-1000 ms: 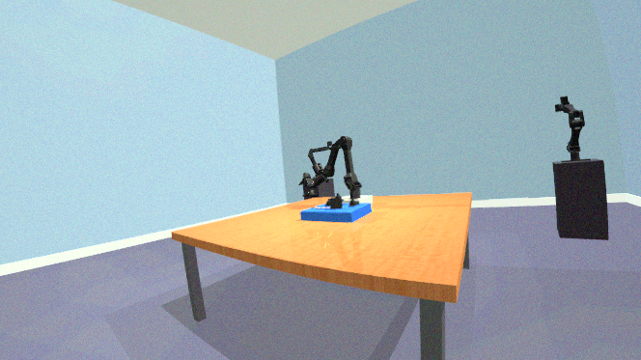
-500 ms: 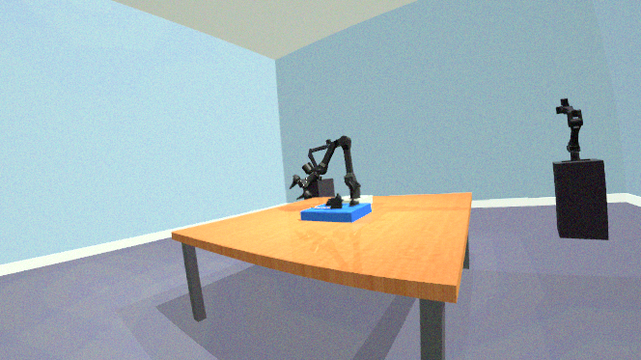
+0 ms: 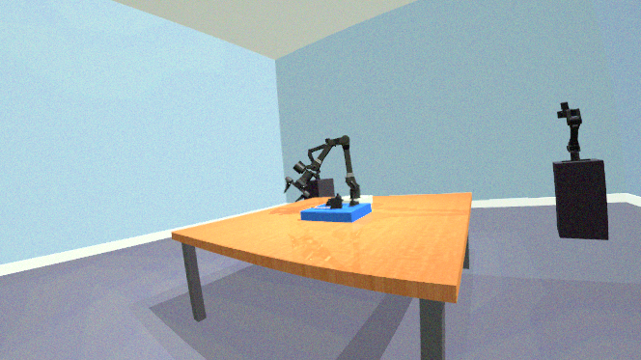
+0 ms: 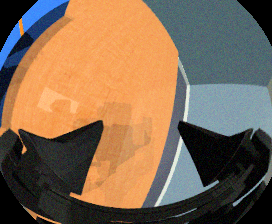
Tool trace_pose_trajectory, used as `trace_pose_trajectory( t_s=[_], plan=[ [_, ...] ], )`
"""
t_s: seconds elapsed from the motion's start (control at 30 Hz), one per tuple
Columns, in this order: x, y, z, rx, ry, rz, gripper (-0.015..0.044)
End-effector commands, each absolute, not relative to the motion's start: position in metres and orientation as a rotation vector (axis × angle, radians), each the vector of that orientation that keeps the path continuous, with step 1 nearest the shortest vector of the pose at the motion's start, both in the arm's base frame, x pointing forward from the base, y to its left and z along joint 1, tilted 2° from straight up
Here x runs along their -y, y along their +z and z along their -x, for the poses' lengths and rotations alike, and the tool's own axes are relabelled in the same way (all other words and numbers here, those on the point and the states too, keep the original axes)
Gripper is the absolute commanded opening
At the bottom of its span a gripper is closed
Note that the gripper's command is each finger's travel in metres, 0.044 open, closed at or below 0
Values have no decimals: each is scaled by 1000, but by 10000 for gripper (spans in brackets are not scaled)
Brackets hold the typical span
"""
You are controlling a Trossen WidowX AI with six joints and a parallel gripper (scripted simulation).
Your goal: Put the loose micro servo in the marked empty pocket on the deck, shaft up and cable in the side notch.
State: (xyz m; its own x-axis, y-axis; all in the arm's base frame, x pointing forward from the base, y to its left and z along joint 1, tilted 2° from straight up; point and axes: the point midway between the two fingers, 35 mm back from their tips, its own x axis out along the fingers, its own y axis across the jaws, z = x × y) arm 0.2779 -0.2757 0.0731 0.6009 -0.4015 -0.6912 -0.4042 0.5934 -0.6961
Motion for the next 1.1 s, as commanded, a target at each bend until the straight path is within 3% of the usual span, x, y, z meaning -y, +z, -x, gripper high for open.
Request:
trace_pose_trajectory(
  t_s=[0.0,0.53,1.07],
  plan=[
    [255,73,-296,-973,104,1010,440],
    [134,73,-344,-981,601,1164,440],
    [14,89,-340,-968,1100,1355,440]
  ],
)
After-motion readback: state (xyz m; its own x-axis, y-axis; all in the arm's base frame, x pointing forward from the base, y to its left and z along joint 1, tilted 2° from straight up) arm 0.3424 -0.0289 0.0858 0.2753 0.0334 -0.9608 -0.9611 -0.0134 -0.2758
